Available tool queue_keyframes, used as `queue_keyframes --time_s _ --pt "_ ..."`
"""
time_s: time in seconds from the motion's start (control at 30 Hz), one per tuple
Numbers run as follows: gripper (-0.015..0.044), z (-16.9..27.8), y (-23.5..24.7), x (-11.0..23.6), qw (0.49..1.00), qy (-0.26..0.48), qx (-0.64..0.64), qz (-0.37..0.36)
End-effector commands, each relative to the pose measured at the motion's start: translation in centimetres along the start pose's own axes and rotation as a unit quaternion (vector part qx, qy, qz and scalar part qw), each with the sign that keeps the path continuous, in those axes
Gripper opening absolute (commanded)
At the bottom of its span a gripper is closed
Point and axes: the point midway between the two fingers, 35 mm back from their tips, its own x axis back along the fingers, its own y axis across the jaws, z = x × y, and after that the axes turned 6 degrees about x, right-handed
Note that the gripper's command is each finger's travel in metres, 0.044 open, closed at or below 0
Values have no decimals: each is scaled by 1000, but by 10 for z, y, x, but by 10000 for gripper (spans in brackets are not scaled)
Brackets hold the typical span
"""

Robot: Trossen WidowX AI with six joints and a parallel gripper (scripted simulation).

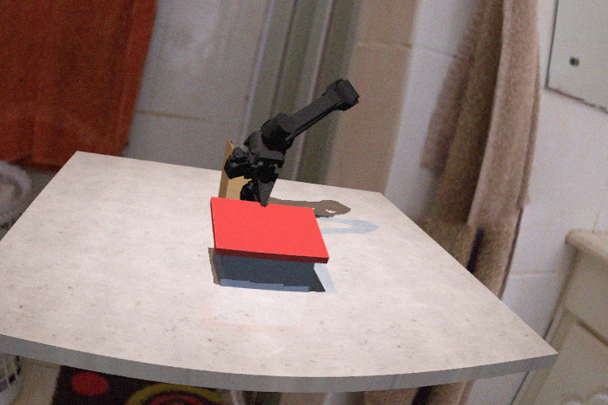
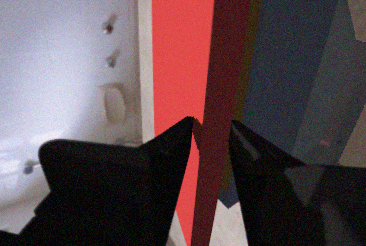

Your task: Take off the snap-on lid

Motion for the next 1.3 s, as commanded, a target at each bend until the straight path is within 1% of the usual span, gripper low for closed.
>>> queue_keyframes --time_s 0.0,1.27 --pt "0 0 9 3 1000 2 4 -3" --pt "0 -5 62 17 1000 1 5 -3"
